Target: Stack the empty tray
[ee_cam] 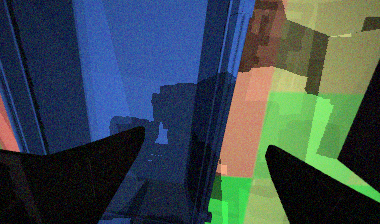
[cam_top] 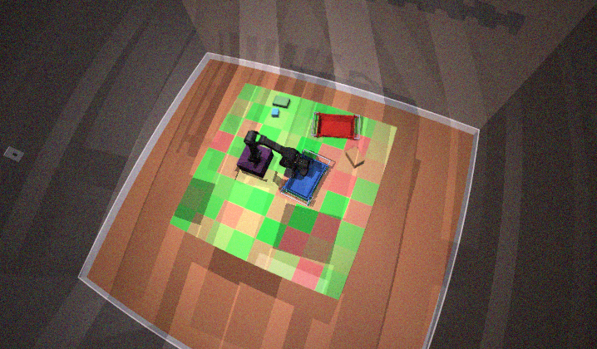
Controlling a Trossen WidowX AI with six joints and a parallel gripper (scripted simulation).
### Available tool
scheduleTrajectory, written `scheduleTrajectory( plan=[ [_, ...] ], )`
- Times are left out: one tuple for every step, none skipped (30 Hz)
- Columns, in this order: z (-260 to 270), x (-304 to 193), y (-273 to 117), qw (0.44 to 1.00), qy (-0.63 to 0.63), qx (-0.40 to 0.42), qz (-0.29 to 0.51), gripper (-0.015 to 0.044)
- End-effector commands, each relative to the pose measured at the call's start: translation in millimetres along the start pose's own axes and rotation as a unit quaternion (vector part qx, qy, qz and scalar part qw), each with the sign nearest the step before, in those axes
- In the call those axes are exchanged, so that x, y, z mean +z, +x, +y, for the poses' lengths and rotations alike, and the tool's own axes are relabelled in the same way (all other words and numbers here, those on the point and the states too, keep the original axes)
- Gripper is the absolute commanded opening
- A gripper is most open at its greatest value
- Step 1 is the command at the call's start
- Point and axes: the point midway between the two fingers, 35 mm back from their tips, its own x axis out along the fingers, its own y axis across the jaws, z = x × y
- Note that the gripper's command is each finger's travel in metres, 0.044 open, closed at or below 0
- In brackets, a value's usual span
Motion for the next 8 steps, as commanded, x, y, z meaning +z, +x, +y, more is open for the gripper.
scheduleTrajectory(
  plan=[
    [-1.6,0.0,-30.2,1.000,0.001,0.004,0.002,0.0440],
    [-2.6,0.2,-37.0,1.000,0.001,0.004,0.002,0.0440],
    [-3.7,0.3,-43.7,1.000,0.001,0.004,0.002,0.0440],
    [-4.7,0.5,-49.1,1.000,0.001,0.004,0.002,0.0440],
    [-5.4,0.6,-52.3,1.000,0.001,0.004,0.002,0.0440],
    [-5.6,0.6,-53.4,1.000,0.001,0.004,0.002,0.0440],
    [-5.6,0.6,-53.4,1.000,0.001,0.004,0.002,0.0440],
    [-5.6,0.6,-53.4,1.000,0.001,0.004,0.002,0.0440]
  ],
)
